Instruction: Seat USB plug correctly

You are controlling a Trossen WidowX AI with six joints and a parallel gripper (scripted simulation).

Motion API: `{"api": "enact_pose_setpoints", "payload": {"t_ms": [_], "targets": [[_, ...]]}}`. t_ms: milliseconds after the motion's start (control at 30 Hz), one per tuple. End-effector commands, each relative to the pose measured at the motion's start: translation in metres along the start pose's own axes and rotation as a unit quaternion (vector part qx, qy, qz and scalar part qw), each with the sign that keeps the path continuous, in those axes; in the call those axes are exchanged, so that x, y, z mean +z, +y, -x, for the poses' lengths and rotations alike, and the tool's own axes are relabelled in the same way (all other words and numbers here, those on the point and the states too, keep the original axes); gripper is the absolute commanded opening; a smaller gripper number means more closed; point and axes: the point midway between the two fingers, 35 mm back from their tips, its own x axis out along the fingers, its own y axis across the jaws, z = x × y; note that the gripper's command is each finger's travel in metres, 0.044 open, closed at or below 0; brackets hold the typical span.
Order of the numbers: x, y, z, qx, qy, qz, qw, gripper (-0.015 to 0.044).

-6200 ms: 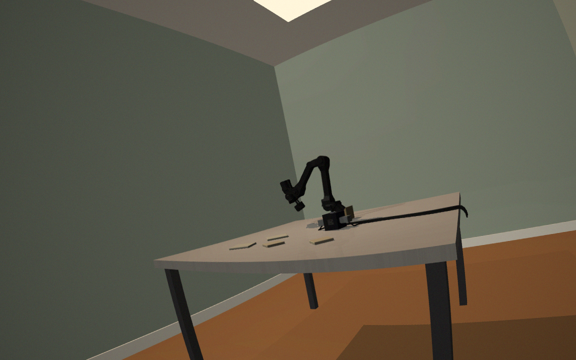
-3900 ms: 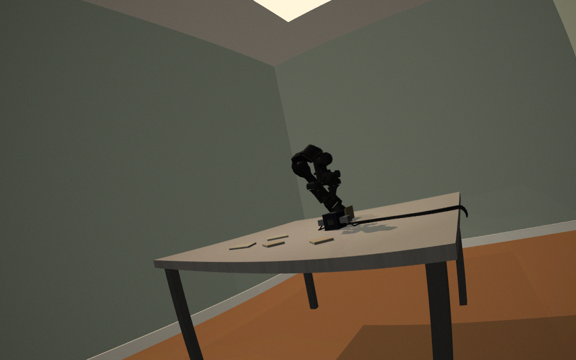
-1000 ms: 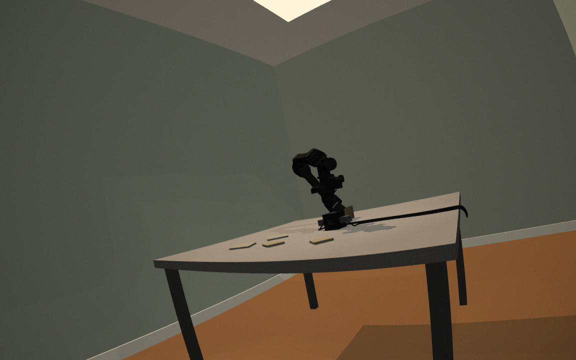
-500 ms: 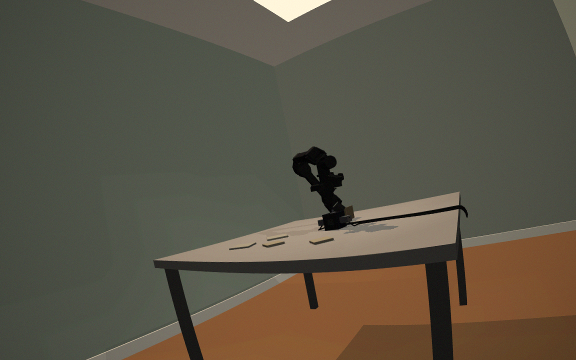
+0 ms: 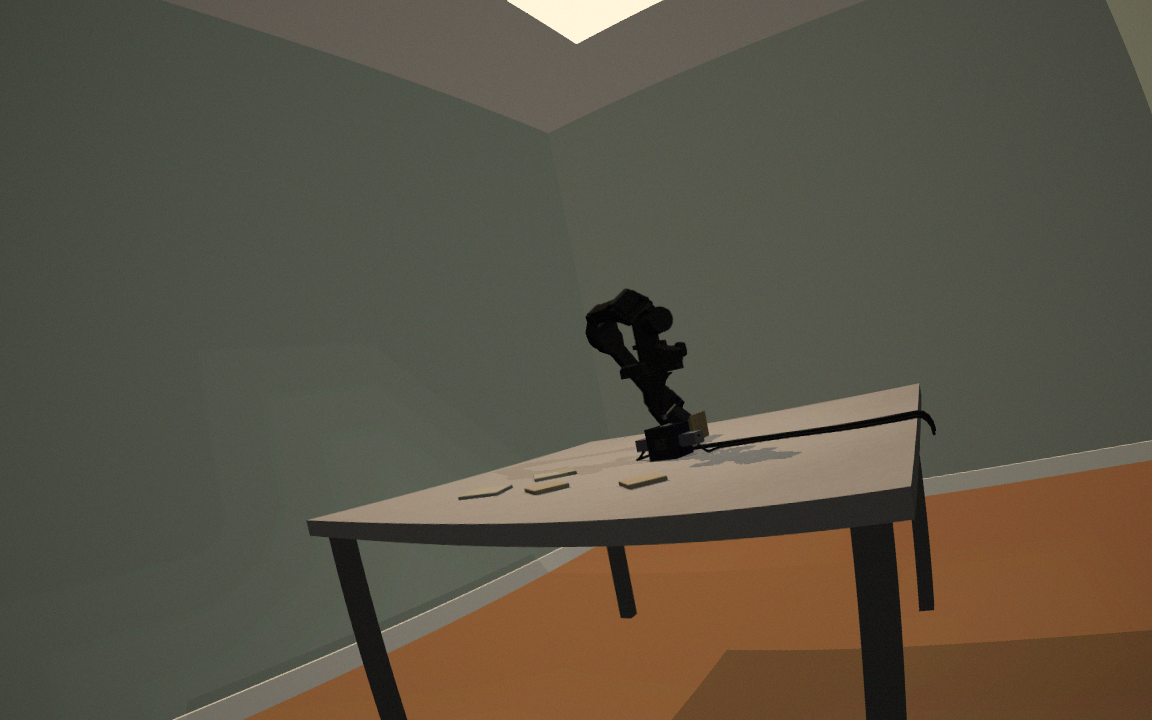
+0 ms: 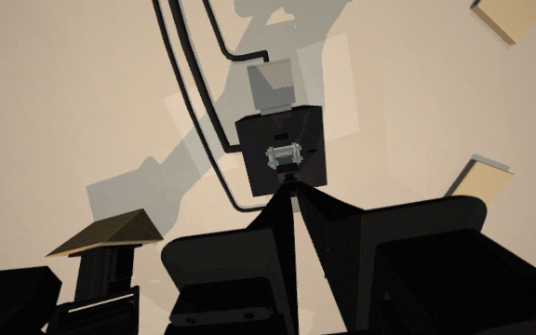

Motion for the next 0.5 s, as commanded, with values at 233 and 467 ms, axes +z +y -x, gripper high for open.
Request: {"api": "enact_pose_setpoints", "payload": {"t_ms": [233, 467], "targets": [[0.0004, 0.0001, 0.0083, 0.001, -0.001, -0.002, 1.0, 0.0], [0.0002, 0.0, 0.0082, 0.001, -0.001, -0.016, 1.0, 0.0]]}}
